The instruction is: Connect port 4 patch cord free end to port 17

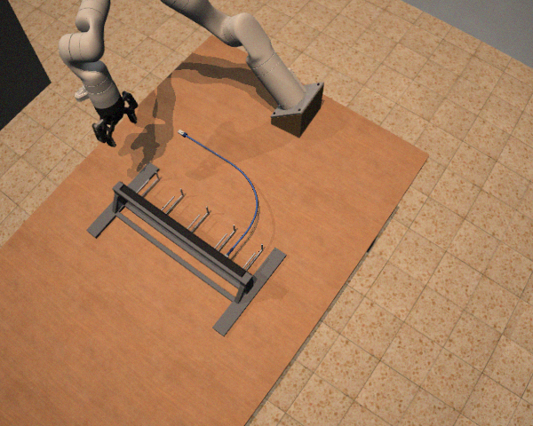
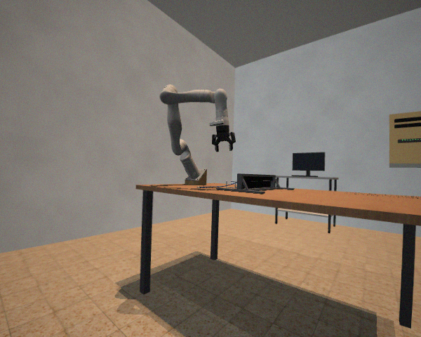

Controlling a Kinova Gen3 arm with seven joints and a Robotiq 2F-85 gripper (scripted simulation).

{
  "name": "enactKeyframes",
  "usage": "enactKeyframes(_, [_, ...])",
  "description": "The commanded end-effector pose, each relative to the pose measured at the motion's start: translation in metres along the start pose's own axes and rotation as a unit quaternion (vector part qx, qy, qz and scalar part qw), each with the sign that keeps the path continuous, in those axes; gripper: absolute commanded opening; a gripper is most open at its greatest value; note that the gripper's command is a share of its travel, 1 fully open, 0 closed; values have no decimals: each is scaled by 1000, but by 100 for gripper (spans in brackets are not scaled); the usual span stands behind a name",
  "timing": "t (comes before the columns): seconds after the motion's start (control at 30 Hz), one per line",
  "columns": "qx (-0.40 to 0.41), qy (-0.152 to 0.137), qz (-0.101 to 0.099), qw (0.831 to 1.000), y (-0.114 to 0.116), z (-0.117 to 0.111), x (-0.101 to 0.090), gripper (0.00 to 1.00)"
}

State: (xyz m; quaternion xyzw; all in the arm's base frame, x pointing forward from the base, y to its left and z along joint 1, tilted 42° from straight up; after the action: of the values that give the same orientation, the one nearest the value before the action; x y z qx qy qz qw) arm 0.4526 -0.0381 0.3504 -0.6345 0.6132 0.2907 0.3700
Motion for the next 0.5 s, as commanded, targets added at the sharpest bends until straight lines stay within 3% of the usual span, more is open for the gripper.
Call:
enactKeyframes(0.0, [-5,11,-4,1000,34,6,0,100])
enactKeyframes(0.27, [15,37,-1,999,116,14,26,100])
enactKeyframes(0.33, [15,37,-1,999,116,14,26,100])
enactKeyframes(0.47, [23,48,0,999,148,13,37,100])
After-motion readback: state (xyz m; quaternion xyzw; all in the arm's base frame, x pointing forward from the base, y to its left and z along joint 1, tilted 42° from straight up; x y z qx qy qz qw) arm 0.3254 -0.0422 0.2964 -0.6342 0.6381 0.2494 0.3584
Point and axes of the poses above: the point where the finger pads meet when closed, its own x axis out along the fingers, its own y axis across the jaws, z = x × y, the point moved 5 cm from there along -x, back along the fingers, and after that the axes turned 10 degrees about x, right-handed, at the moved point
